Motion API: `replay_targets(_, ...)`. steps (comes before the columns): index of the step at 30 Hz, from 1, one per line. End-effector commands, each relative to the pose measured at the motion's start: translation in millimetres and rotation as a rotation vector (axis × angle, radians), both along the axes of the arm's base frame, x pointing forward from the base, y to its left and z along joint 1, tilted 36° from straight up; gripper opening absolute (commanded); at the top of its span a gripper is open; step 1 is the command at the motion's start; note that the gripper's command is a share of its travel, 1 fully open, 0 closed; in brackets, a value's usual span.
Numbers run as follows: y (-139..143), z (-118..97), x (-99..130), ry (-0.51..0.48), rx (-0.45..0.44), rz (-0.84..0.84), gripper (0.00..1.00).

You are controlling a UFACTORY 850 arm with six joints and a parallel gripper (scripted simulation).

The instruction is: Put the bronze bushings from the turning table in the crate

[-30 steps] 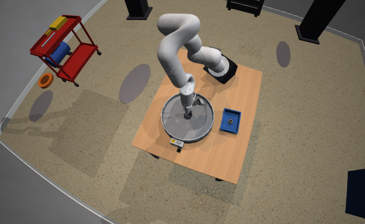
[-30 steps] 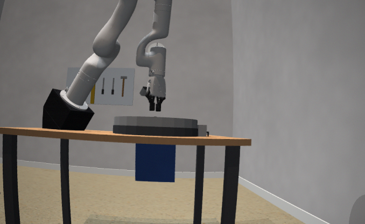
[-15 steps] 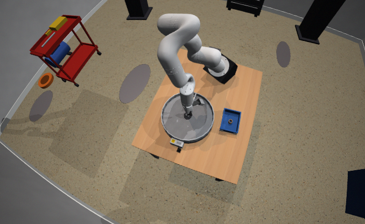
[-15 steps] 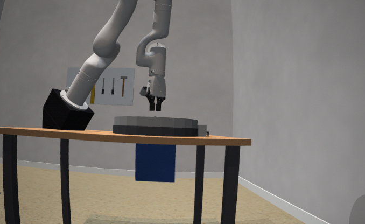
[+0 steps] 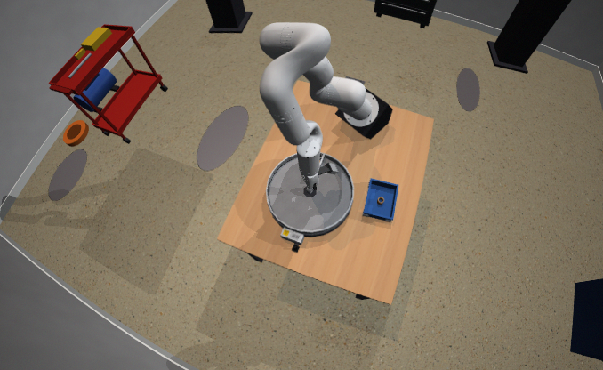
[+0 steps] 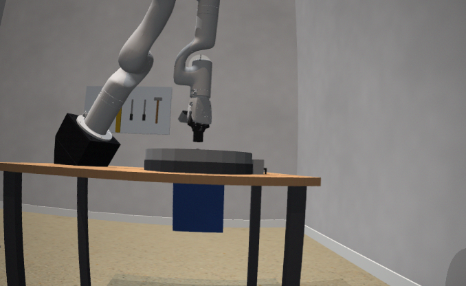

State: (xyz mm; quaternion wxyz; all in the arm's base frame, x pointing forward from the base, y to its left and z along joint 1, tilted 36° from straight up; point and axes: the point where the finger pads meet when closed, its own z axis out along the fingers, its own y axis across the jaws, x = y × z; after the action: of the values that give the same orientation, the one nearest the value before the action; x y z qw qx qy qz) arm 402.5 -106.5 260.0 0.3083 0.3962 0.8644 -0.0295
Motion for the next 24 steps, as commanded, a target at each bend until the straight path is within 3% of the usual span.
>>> replay_targets(1, -0.3, 0.1, -0.2, 0.006, -0.005, 0.006, 0.10)
replay_targets(24, -3.8, -7.6, -10.0, 0.143, -0.095, 0.128, 0.10)
